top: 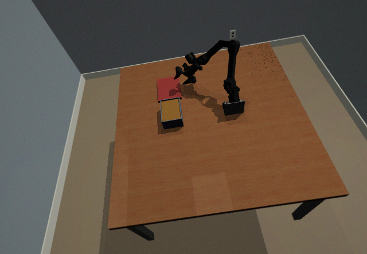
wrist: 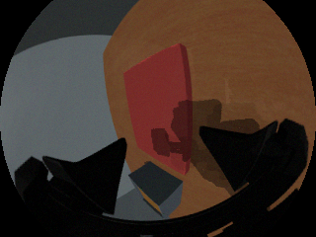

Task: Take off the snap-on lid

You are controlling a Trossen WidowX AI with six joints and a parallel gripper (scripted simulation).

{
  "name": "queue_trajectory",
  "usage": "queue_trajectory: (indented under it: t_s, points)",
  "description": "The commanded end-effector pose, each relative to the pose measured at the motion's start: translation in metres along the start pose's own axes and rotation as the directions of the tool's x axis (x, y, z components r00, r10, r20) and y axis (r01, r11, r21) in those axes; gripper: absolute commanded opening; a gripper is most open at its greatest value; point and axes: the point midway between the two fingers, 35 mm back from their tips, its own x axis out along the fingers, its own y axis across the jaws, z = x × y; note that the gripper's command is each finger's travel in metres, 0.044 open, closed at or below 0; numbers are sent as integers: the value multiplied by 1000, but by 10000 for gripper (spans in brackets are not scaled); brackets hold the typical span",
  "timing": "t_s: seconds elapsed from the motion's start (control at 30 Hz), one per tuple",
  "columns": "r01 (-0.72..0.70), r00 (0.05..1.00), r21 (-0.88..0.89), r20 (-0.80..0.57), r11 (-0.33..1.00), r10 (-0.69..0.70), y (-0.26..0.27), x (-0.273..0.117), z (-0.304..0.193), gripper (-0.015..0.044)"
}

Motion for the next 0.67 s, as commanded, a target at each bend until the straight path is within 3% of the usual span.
queue_trajectory:
  t_s: [0.0, 0.63]
  points:
    - [0, 1000, -4, -5, 1000, 0, -6, -6, -1, 440]
    - [1, 1000, -6, -5, 1000, -1, -30, -35, -1, 440]
